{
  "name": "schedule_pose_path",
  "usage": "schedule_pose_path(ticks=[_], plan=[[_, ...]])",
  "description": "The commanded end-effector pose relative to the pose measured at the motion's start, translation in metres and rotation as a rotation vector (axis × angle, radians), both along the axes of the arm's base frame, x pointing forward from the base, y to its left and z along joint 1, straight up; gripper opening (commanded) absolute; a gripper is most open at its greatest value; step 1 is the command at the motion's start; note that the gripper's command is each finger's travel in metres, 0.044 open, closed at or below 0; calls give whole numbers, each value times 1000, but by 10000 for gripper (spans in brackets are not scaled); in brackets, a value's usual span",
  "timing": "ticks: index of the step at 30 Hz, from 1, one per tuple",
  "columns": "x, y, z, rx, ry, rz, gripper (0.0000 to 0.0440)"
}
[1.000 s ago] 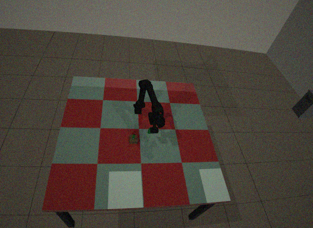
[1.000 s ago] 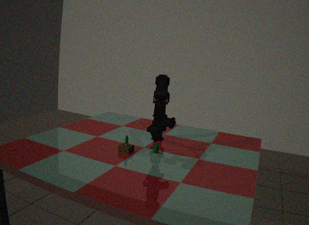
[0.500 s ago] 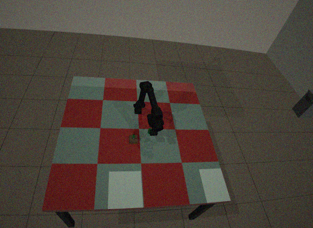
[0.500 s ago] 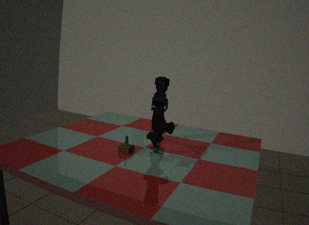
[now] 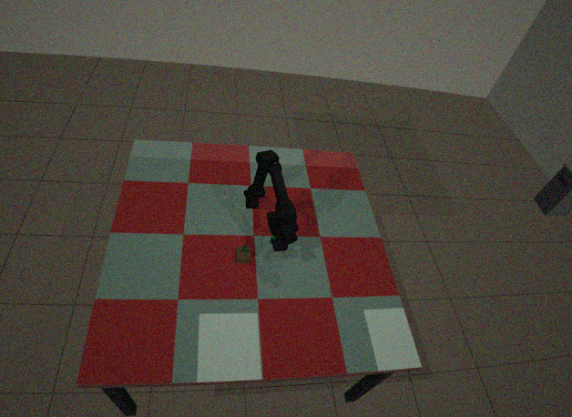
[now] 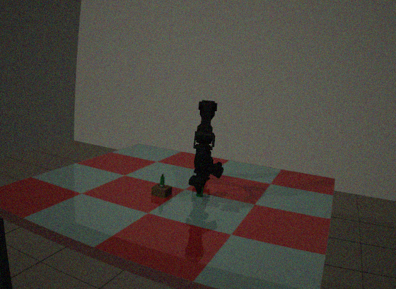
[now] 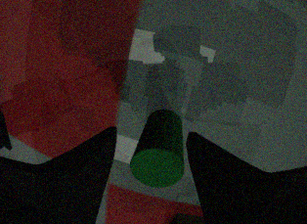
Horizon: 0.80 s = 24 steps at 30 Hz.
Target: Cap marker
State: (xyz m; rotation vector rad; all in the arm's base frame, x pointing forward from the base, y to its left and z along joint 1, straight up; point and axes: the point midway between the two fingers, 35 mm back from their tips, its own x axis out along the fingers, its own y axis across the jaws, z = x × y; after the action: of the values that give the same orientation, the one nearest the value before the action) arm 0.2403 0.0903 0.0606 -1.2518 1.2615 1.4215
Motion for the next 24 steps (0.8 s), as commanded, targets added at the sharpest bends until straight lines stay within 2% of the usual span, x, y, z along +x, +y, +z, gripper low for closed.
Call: schedule_pose_path(ticks=[1, 5, 24], plan=[[1, -1, -1, -8, -8, 16, 183], [3, -2, 6, -5, -31, 19, 90], [38, -25, 68, 19, -155, -35, 81]])
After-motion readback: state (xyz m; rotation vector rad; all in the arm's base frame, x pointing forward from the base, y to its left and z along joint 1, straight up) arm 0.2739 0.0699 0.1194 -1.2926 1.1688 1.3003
